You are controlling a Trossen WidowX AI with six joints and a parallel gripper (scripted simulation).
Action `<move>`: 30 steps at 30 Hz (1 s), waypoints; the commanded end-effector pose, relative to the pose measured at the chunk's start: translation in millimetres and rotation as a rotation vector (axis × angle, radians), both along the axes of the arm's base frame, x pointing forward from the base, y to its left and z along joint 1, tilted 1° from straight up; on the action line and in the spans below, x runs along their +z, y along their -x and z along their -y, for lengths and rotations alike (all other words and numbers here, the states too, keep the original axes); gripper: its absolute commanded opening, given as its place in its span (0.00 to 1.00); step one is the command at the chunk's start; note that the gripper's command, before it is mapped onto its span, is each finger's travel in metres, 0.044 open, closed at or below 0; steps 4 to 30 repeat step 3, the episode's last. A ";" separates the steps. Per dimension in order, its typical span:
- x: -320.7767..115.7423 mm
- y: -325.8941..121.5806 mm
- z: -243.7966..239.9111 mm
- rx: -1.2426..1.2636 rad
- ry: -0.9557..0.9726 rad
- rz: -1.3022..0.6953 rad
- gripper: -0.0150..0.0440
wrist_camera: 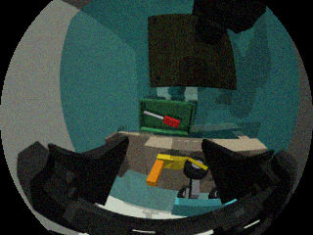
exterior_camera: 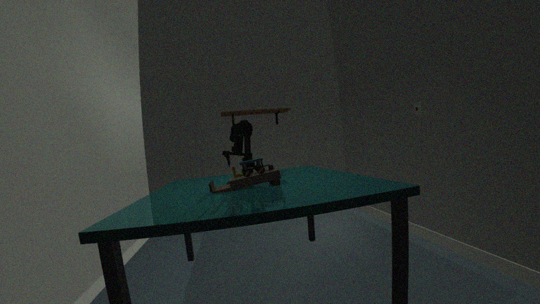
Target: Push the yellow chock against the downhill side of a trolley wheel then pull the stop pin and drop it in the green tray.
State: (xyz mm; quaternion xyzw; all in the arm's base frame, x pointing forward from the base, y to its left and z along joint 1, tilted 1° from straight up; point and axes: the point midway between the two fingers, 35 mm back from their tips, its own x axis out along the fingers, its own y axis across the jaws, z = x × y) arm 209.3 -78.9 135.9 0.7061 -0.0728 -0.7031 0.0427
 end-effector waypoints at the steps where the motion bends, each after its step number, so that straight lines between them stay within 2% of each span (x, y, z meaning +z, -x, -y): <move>1: 0.0 0.0 0.0 0.000 0.000 0.000 1.00; 30: 0.0 0.0 0.0 0.000 0.000 0.000 1.00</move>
